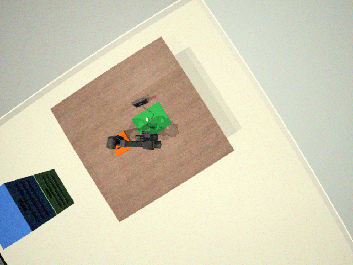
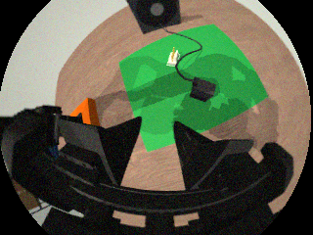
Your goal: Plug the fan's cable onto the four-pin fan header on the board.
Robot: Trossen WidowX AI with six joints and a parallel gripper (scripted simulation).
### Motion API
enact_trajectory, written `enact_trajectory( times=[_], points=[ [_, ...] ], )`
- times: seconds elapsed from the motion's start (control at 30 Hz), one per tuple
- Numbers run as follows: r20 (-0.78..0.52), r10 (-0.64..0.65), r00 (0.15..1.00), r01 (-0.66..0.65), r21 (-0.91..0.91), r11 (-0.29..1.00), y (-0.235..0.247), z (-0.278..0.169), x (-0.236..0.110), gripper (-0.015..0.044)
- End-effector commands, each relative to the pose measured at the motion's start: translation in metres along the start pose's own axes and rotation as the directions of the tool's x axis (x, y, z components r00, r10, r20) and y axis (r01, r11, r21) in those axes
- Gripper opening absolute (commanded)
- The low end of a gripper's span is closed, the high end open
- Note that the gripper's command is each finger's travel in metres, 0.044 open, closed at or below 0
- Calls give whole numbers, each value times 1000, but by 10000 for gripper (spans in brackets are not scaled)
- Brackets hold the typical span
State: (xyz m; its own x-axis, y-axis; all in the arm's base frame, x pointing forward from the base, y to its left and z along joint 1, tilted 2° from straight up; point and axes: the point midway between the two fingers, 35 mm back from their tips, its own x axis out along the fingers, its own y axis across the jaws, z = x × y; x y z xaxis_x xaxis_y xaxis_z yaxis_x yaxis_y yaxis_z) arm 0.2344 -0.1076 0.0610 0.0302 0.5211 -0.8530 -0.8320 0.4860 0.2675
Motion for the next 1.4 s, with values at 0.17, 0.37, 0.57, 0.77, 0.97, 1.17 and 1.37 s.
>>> enact_trajectory(
  times=[0.17, 0.37, 0.57, 0.77, 0.97, 1.17, 1.37],
  points=[
    [-218, -114, 969, 130, 60, 990, -11, 4, -12, 205],
    [-328, -203, 923, 244, 86, 966, -19, 10, -23, 205],
    [-403, -287, 869, 353, 100, 930, -25, 17, -34, 205],
    [-378, -251, 891, 306, 95, 947, -22, 14, -28, 258],
    [-388, -261, 884, 403, 350, 846, -26, 33, -40, 415],
    [-396, -275, 876, 482, 710, 514, -28, 66, -59, 440],
    [-402, -289, 869, 435, 899, 58, -25, 100, -76, 440]
  ],
)
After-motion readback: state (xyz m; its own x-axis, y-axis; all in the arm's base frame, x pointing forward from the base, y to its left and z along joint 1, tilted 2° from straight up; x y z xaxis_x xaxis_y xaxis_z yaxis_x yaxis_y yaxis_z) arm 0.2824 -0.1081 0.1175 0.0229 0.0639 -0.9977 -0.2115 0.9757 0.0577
